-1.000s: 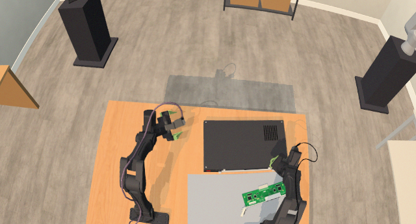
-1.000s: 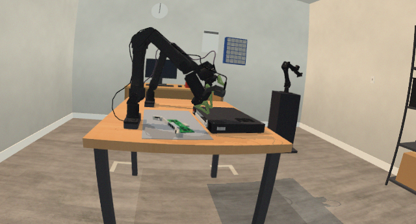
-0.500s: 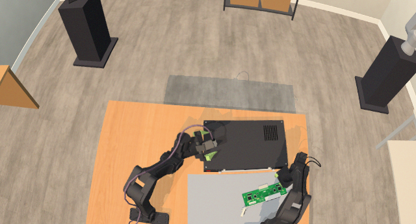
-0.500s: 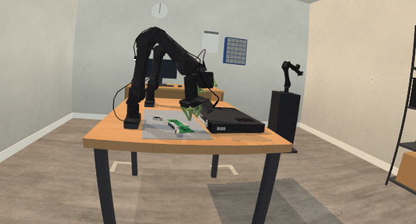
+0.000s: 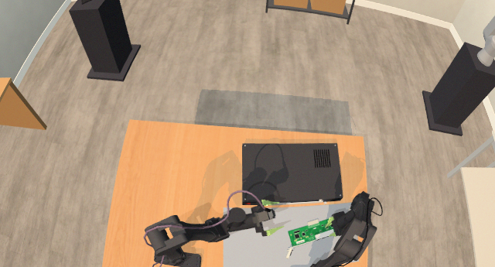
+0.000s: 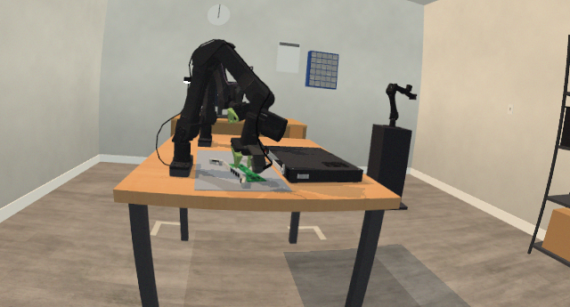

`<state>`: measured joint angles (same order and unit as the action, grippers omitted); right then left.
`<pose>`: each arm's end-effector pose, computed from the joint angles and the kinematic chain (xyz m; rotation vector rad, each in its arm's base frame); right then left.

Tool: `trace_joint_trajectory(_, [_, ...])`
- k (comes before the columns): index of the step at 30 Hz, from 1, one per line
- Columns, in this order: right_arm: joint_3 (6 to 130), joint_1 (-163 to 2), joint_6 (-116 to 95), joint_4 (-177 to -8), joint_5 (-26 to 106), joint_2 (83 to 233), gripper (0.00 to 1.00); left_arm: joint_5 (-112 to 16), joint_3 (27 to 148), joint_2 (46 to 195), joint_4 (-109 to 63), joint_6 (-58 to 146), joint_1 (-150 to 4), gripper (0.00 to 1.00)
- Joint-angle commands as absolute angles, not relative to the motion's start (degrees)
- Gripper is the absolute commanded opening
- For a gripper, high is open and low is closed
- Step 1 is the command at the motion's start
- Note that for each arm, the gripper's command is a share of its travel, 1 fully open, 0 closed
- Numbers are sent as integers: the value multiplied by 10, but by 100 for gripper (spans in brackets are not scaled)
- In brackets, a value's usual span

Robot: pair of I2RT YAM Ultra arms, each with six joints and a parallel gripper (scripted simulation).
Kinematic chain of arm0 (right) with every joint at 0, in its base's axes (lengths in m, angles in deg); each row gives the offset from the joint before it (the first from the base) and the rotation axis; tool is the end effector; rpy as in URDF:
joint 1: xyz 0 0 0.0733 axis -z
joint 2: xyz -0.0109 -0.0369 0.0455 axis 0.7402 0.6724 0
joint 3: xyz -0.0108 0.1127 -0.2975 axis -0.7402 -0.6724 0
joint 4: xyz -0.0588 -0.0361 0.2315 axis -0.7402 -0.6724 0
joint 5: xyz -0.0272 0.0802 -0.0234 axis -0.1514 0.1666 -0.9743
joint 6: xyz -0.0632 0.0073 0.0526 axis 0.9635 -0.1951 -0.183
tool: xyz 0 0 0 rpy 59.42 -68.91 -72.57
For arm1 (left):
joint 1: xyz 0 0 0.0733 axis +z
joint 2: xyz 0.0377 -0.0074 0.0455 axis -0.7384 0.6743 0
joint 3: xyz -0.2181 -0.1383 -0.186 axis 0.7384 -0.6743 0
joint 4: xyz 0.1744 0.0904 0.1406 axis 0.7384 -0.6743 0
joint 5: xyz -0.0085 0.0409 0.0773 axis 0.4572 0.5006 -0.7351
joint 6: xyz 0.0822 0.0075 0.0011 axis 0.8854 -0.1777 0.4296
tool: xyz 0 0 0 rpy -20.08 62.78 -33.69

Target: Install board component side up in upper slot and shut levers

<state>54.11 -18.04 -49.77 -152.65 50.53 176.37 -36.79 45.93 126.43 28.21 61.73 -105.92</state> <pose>0.2277 -0.1075 0.1757 -1.6241 -2.2710 -0.3288 0.1571 -0.2856 0.2474 1.2261 1.3084 -0.7442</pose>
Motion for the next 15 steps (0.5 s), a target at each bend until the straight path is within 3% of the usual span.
trace_joint_trajectory(1, [532, -165, -505, -1536, 513, 1770, 47, -409, 414, 1238, 362, 540, -1120, 100])
trace_joint_trajectory(15, [537, -165, -504, -1536, 512, 1771, 47, -457, 350, 1229, 437, 503, -1226, 100])
